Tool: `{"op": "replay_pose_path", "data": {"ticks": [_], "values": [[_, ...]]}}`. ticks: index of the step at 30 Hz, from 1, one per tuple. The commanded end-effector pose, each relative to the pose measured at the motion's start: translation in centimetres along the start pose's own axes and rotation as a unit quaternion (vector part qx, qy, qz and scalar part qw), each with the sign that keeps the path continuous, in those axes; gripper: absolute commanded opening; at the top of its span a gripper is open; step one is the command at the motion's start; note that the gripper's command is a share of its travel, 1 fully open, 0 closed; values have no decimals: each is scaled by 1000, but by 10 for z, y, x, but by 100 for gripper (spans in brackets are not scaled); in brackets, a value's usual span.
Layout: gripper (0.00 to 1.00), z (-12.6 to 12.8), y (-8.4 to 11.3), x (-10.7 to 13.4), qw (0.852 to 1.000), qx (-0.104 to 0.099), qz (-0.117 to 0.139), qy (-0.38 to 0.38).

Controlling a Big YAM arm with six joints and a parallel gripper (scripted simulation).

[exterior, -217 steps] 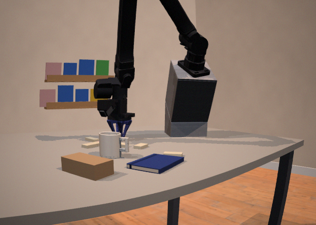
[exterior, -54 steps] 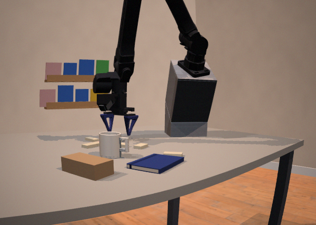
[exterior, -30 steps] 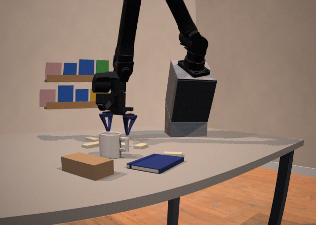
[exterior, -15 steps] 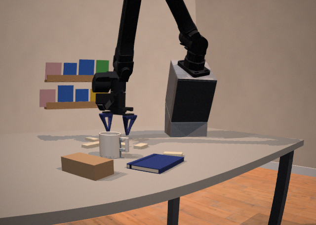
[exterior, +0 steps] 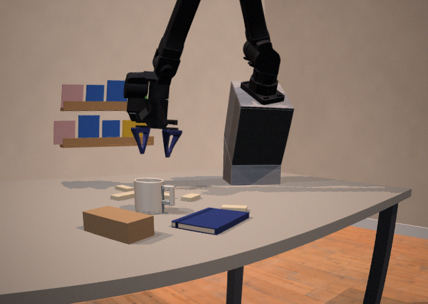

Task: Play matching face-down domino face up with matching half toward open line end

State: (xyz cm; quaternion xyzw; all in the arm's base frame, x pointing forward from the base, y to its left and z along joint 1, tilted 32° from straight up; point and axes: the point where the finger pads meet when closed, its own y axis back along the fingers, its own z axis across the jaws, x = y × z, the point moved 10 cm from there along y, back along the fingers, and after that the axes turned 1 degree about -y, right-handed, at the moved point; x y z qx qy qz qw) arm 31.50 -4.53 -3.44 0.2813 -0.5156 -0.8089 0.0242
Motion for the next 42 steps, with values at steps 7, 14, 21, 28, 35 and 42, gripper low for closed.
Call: {"op": "replay_pose_path", "data": {"ticks": [7,14,21,28,35,42], "values": [[93,1,1,2,1000,2,-2,4],[93,5,0,8,1000,1,-3,7],[93,6,1,9,1000,-2,2,2],[93,6,1,9,1000,-2,2,2],[93,6,1,9,1000,-2,2,2],[93,6,1,9,1000,-2,2,3]]}}
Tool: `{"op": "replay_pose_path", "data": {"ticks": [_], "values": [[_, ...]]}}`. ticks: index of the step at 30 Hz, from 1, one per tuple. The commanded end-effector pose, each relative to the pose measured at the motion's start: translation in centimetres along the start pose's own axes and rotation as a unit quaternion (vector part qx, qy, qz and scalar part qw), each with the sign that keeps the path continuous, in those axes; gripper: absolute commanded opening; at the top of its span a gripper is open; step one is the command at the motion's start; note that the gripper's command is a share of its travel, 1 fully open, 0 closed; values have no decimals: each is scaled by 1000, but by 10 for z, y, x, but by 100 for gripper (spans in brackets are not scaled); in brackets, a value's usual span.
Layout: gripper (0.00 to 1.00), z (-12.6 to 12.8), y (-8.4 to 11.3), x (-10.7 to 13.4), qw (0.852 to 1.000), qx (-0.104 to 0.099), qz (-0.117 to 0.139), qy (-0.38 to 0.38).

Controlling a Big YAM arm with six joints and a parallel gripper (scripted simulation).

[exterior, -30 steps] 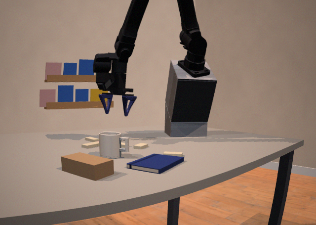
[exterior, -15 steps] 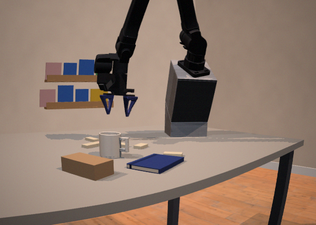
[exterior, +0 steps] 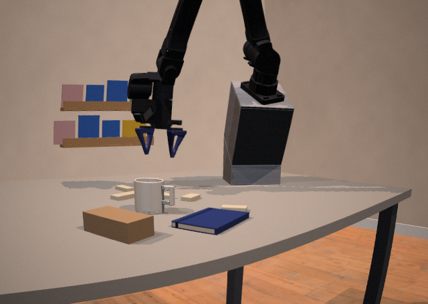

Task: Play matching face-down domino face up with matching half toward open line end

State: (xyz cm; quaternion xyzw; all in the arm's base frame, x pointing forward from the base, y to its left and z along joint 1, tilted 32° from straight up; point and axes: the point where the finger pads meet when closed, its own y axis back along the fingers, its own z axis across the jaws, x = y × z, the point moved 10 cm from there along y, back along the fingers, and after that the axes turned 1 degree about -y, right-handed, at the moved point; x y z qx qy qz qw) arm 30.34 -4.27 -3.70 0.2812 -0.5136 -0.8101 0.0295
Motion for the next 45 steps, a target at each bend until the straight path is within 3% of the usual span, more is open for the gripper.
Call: {"op": "replay_pose_path", "data": {"ticks": [1,12,22,29,30,39,45], "values": [[93,-1,1,-1,1000,2,-2,0],[93,-1,1,-1,1000,2,-2,0],[93,58,74,-35,1000,2,-2,0],[93,58,74,-35,1000,2,-2,0],[93,62,81,-38,1000,9,-16,17],[93,95,116,-52,1000,5,-8,7],[93,95,116,-52,1000,5,-8,7]]}}
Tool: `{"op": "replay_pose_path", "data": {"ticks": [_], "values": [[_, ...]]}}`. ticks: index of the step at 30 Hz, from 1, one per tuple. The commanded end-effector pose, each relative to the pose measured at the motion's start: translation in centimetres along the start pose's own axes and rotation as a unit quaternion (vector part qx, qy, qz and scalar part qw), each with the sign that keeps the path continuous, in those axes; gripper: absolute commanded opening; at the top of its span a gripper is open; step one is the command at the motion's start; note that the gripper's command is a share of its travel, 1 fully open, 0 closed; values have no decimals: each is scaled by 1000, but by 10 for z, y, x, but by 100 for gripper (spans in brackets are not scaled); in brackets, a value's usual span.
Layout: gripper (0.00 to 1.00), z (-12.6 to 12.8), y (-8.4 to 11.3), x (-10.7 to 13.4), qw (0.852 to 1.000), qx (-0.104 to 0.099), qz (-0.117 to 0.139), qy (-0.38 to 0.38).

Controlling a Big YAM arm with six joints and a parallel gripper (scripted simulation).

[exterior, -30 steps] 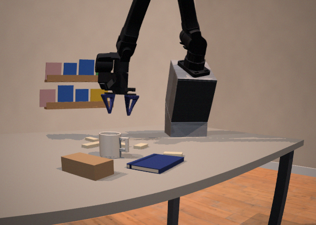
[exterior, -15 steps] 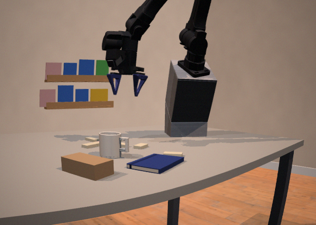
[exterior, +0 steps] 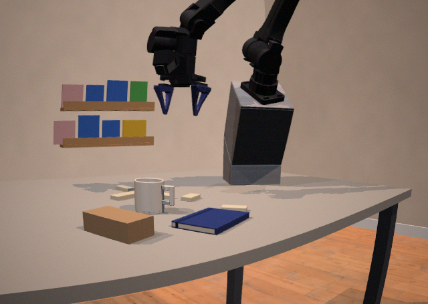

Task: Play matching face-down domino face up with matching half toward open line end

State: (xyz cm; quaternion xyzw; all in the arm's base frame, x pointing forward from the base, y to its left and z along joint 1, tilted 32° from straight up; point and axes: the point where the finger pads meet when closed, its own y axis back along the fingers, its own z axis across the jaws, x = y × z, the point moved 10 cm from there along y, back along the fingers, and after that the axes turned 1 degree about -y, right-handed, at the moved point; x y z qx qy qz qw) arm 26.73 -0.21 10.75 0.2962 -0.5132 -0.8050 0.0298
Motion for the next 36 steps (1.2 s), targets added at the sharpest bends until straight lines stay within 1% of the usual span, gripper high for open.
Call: {"op": "replay_pose_path", "data": {"ticks": [1,2,18,19,36], "values": [[93,-1,3,-8,1000,2,0,-6],[93,-1,1,-2,1000,2,-3,2],[93,-1,1,-2,1000,2,-3,2],[93,0,0,1,1000,0,1,-2],[93,1,-1,4,1000,-1,3,-3]]}}
